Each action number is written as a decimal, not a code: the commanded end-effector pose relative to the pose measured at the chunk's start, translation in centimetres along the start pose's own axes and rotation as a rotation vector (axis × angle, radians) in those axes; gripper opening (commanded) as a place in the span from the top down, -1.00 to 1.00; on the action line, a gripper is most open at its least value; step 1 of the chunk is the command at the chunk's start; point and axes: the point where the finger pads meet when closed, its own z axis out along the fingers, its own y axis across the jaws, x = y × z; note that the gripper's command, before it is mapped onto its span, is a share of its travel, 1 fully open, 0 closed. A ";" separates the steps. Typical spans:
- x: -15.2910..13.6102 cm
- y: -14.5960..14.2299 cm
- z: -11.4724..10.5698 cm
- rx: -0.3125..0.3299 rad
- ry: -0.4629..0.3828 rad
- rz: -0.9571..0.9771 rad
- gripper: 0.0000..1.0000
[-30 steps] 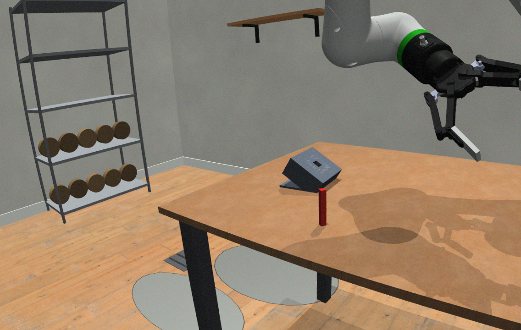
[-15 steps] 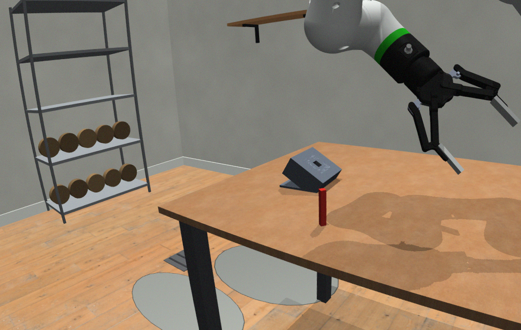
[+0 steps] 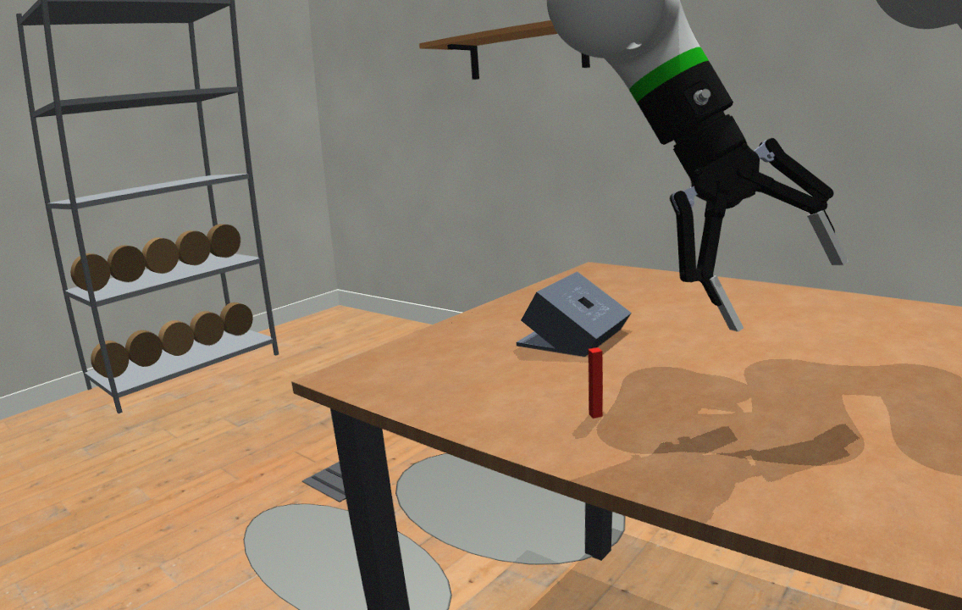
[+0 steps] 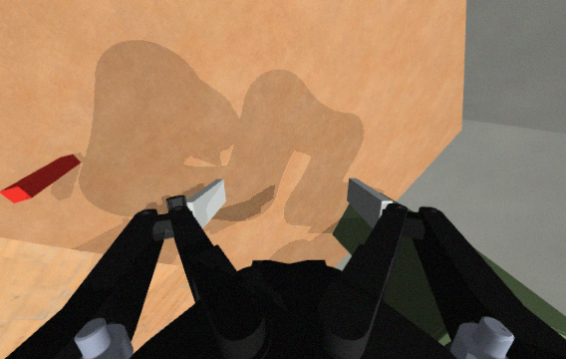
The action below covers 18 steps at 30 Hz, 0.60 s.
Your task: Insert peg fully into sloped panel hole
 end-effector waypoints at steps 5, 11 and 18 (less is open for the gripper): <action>2.5 -7.6 -3.1 0.148 0.167 -0.072 -1.00; 2.4 -12.6 -5.8 0.258 0.231 -0.123 -1.00; 0.6 -18.7 -9.7 0.407 0.277 -0.187 -1.00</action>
